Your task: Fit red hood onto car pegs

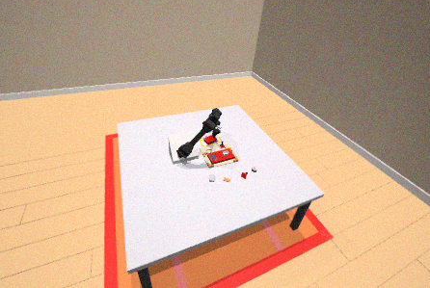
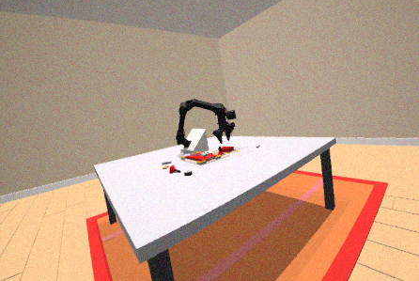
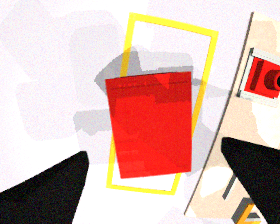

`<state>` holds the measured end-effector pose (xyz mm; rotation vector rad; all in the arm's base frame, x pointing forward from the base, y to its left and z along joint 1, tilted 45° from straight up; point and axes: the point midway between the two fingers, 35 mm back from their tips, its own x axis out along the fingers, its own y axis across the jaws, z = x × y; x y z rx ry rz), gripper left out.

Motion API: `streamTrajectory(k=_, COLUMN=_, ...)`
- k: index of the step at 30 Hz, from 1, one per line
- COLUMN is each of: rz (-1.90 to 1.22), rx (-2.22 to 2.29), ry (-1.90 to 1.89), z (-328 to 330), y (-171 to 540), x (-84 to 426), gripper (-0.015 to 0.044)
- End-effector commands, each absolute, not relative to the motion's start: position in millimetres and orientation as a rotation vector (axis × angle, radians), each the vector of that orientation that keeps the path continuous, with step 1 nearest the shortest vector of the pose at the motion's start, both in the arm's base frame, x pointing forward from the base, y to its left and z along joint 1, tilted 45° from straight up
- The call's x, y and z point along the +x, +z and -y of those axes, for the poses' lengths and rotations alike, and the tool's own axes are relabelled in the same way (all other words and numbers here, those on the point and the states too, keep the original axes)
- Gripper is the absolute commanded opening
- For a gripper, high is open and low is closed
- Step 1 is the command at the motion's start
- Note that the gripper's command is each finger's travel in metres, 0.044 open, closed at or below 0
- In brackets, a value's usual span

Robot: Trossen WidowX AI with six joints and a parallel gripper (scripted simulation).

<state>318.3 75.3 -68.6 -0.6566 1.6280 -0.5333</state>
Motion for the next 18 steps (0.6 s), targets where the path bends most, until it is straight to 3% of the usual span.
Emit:
streamTrajectory(k=1, rz=-1.631, rx=-0.667, ry=-0.531, z=-72.4, y=-71.3, x=316.5, gripper=0.0440)
streamTrajectory(k=18, rz=-1.631, rx=-0.668, ry=-0.531, z=-63.8, y=-80.0, x=315.4, gripper=0.0440)
